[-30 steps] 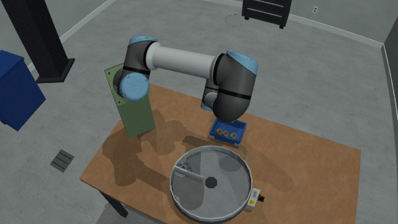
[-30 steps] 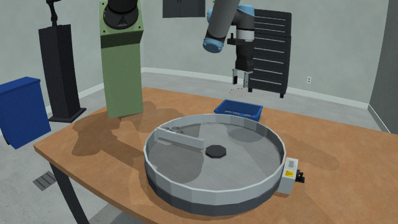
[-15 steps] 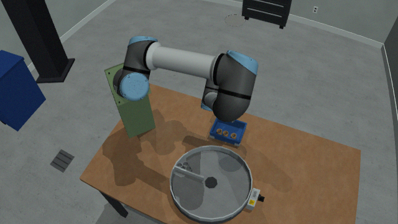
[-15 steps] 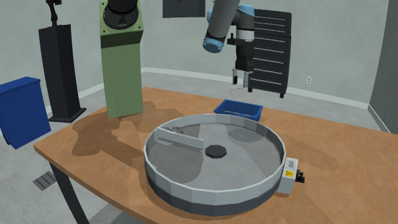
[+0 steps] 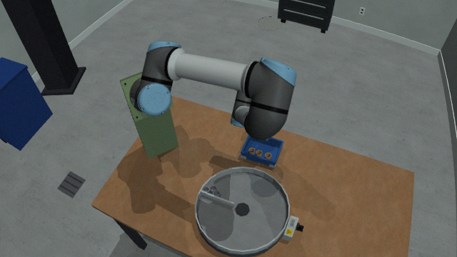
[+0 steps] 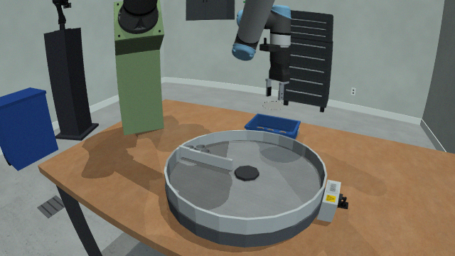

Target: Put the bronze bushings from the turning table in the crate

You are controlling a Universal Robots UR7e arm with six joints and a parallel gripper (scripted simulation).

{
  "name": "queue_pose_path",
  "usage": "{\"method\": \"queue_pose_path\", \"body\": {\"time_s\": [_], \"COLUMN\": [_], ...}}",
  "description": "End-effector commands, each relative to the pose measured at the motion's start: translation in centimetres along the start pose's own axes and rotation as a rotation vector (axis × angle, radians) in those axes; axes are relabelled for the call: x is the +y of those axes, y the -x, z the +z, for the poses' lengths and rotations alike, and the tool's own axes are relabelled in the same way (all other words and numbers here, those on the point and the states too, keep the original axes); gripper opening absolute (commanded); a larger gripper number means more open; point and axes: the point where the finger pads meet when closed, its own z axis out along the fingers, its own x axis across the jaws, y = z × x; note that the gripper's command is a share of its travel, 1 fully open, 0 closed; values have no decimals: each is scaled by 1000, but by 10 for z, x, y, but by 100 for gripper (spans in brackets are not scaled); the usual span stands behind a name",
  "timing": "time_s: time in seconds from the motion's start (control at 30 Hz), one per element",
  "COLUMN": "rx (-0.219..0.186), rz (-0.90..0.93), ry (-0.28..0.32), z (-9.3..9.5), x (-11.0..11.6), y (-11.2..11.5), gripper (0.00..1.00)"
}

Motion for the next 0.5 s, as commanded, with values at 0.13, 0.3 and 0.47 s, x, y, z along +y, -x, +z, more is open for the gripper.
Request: {"method": "queue_pose_path", "body": {"time_s": [0.13, 0.3, 0.47], "rx": [0, 0, 0], "rz": [233, 94, 235], "ry": [-1, 0, -1], "z": [-3, -2, -3], "x": [0, 0, 0], "y": [0, 0, 0], "gripper": [100, 100, 100]}}
